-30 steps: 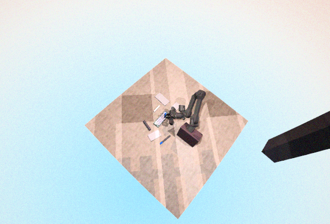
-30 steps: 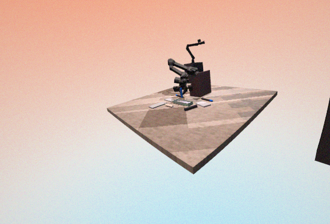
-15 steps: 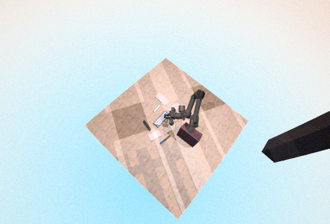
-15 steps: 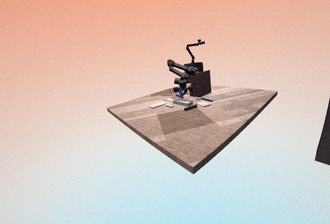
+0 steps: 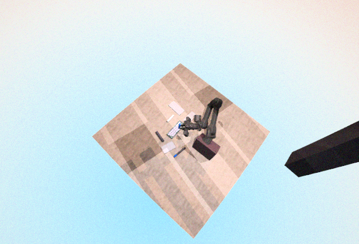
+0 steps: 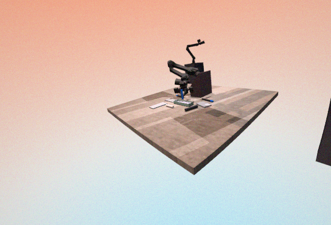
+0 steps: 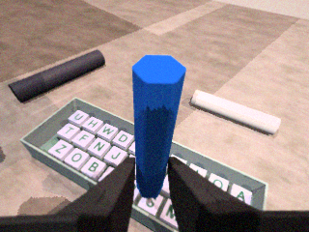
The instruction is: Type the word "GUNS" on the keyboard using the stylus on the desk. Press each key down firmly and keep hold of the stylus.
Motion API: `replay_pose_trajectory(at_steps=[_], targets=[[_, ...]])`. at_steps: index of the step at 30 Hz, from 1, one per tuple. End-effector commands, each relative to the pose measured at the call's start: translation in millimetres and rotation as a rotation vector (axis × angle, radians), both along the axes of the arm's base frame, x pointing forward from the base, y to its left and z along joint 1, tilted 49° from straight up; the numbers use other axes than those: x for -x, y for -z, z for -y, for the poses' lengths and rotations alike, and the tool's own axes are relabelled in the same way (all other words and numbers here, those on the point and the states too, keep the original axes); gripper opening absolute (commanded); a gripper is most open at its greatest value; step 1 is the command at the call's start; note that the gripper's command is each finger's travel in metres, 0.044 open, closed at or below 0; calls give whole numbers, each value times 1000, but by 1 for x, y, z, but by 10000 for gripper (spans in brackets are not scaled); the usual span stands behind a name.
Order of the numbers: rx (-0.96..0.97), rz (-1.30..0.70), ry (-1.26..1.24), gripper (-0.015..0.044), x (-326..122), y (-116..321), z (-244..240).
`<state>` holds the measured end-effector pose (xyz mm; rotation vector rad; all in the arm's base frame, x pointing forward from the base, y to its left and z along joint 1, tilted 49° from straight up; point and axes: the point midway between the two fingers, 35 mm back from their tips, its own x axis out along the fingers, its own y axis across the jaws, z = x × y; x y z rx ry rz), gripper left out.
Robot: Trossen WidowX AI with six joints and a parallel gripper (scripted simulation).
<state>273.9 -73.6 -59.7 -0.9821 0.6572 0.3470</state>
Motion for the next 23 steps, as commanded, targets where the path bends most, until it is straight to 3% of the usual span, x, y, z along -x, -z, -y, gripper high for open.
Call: replay_pose_trajectory(at_steps=[1, 23], targets=[[4, 5, -3, 81, -1, -1, 0], [3, 7, -3, 81, 1, -26, -29]])
